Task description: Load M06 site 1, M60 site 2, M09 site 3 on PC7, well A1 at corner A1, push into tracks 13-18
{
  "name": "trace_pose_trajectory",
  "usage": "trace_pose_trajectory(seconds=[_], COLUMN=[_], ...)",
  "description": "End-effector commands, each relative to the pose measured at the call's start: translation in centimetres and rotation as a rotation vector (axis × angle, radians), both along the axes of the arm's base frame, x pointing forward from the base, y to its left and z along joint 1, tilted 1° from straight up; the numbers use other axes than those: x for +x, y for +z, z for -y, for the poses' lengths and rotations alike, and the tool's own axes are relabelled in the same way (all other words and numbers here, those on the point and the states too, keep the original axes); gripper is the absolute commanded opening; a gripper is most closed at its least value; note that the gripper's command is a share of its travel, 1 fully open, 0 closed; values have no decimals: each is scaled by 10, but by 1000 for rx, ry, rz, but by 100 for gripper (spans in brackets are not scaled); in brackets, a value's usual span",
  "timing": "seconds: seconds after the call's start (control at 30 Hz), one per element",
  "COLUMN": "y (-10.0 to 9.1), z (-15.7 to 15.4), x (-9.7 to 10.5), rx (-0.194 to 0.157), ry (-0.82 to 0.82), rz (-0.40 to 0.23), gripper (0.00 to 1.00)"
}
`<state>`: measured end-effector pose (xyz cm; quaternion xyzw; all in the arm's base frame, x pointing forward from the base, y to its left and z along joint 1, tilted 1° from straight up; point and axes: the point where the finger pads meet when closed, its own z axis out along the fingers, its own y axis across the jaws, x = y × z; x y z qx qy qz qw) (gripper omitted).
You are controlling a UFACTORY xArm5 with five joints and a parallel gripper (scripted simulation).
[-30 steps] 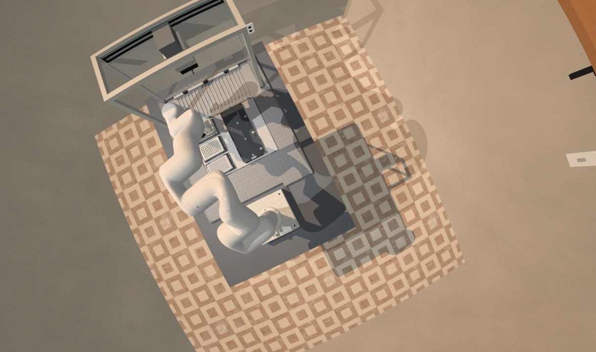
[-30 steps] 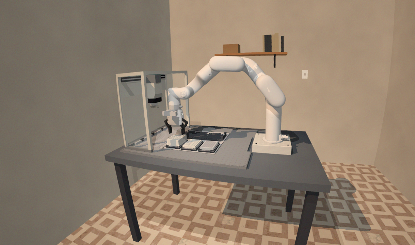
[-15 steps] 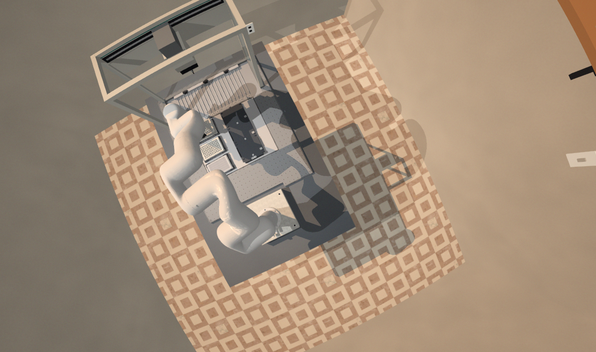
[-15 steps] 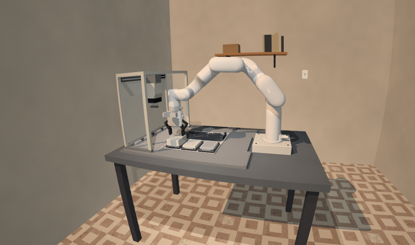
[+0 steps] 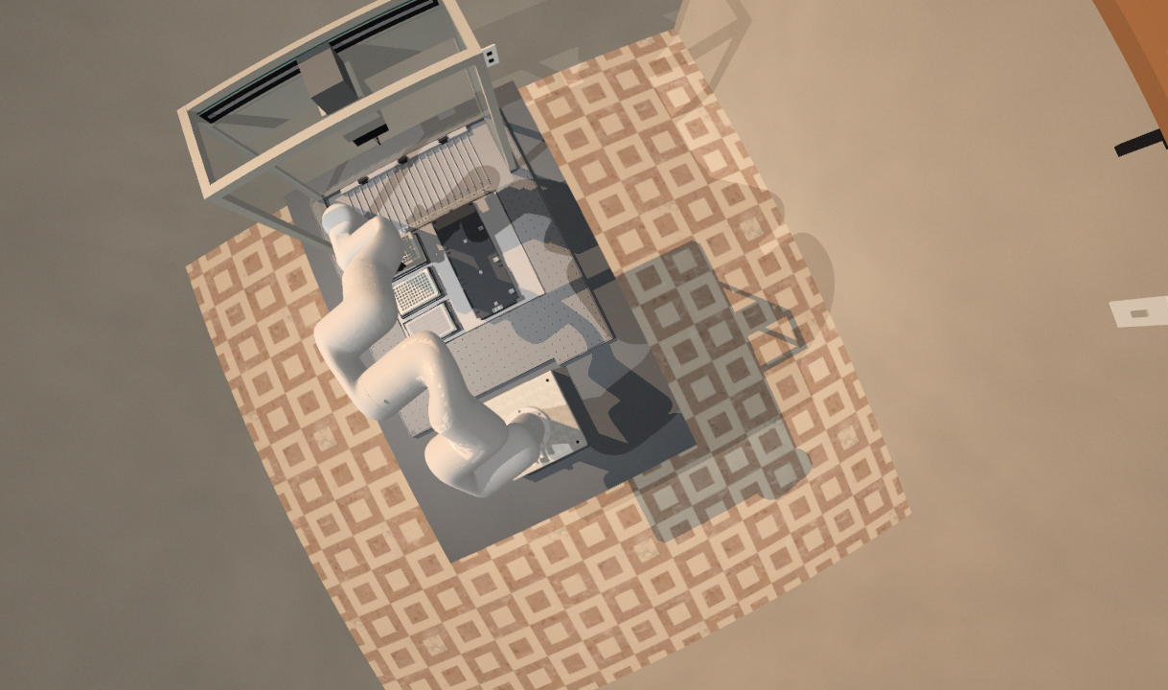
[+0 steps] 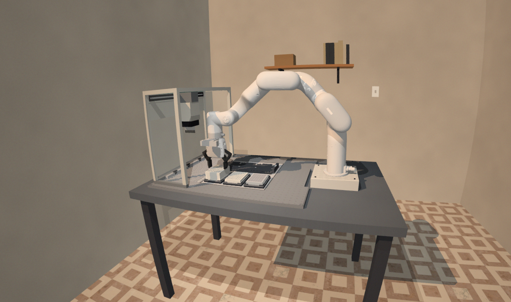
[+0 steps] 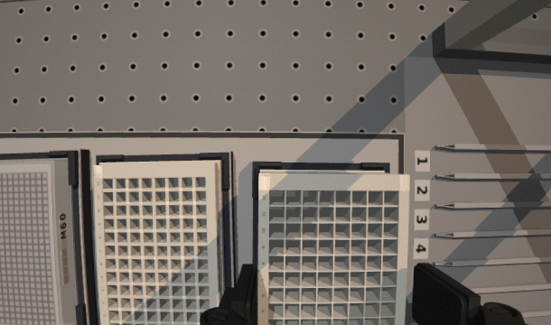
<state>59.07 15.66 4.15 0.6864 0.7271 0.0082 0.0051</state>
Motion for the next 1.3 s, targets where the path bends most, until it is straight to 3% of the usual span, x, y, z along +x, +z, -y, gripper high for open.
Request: trace_pose_trajectory(seconds=[0.0,1.27], y=[-1,-22], z=[0,0], x=[1,2], rx=[-1,-1], ry=[0,0], rz=[5,5], gripper=[100,100])
